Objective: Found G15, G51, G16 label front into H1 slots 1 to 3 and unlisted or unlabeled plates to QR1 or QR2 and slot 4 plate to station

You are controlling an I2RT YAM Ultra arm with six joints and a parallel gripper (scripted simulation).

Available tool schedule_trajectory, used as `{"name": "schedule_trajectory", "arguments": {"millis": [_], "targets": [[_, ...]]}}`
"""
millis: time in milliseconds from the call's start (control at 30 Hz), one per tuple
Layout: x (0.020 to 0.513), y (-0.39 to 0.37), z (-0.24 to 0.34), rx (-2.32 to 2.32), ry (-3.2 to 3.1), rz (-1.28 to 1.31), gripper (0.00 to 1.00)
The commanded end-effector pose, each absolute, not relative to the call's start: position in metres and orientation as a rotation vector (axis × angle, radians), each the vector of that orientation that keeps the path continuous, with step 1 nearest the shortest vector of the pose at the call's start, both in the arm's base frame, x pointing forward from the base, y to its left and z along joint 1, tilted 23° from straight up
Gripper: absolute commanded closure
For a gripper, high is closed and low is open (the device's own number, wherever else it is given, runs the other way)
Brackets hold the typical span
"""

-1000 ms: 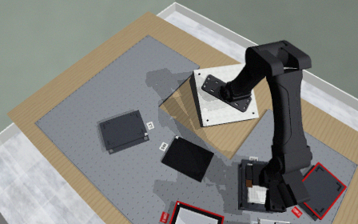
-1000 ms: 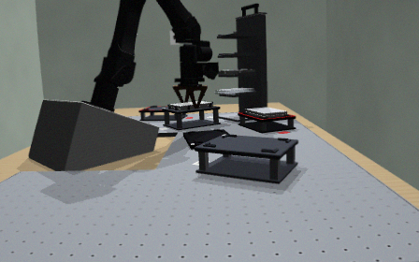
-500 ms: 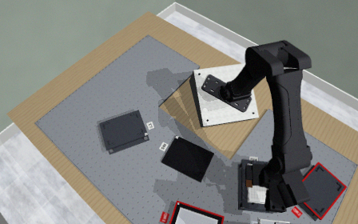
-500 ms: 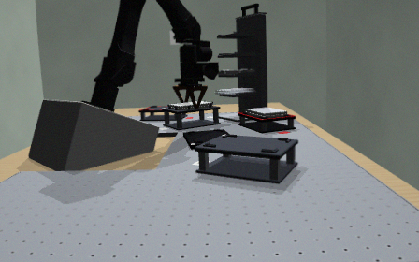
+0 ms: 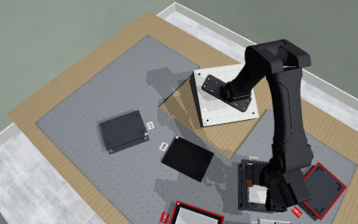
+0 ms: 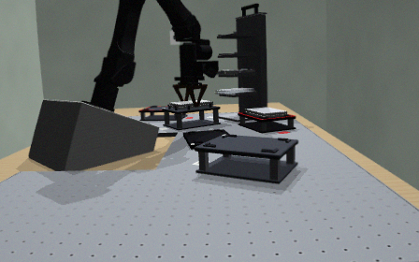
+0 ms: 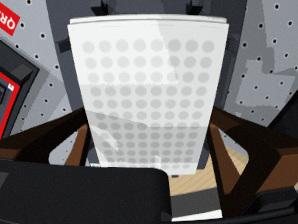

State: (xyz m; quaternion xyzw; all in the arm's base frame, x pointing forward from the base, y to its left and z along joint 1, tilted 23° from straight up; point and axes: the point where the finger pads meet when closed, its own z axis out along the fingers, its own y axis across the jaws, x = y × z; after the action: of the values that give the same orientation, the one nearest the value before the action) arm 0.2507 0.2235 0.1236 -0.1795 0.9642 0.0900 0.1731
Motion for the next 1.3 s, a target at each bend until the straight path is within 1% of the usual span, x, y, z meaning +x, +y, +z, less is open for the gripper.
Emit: {"name": "schedule_trajectory", "arguments": {"millis": [0,1267], "targets": [[0.252,0.224,0.132,-0.505,2.718,0.266,0.14],[0.241,0.216,0.163,-0.505,2.718,0.267,0.14]]}}
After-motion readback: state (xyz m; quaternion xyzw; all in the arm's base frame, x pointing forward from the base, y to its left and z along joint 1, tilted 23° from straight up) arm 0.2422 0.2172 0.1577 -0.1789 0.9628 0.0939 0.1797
